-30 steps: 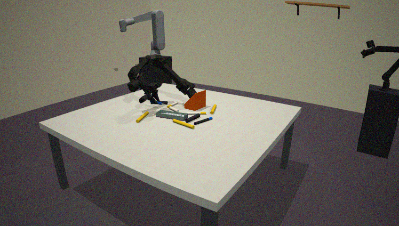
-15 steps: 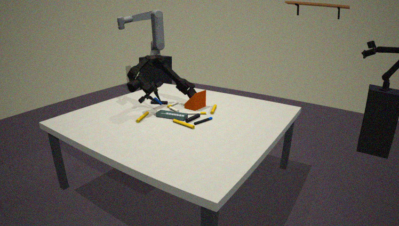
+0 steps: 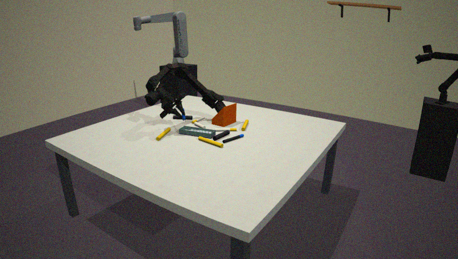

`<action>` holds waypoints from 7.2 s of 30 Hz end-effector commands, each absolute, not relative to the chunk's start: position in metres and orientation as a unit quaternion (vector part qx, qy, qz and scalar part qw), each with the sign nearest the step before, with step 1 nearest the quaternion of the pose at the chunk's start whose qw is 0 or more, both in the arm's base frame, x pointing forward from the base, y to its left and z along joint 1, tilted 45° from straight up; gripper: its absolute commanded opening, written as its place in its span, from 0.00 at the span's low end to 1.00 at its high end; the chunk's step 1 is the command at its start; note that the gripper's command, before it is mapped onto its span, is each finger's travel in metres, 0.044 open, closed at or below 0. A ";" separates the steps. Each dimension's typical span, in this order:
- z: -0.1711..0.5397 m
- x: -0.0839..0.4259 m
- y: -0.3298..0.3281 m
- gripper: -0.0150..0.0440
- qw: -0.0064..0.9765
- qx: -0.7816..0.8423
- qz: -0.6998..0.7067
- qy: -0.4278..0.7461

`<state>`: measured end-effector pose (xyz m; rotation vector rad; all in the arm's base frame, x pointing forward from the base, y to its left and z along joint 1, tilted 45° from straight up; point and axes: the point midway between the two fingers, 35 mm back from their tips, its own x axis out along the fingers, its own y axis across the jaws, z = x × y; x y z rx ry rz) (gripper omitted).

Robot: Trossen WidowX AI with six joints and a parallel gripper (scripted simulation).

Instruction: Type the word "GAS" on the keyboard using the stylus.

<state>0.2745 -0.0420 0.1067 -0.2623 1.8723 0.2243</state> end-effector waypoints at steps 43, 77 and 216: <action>0.106 0.303 0.002 0.25 0.444 0.445 -0.417 0.656; 0.082 0.304 -0.020 0.34 0.422 0.469 -0.441 0.639; 0.004 0.281 0.050 0.39 0.419 0.470 -0.439 0.641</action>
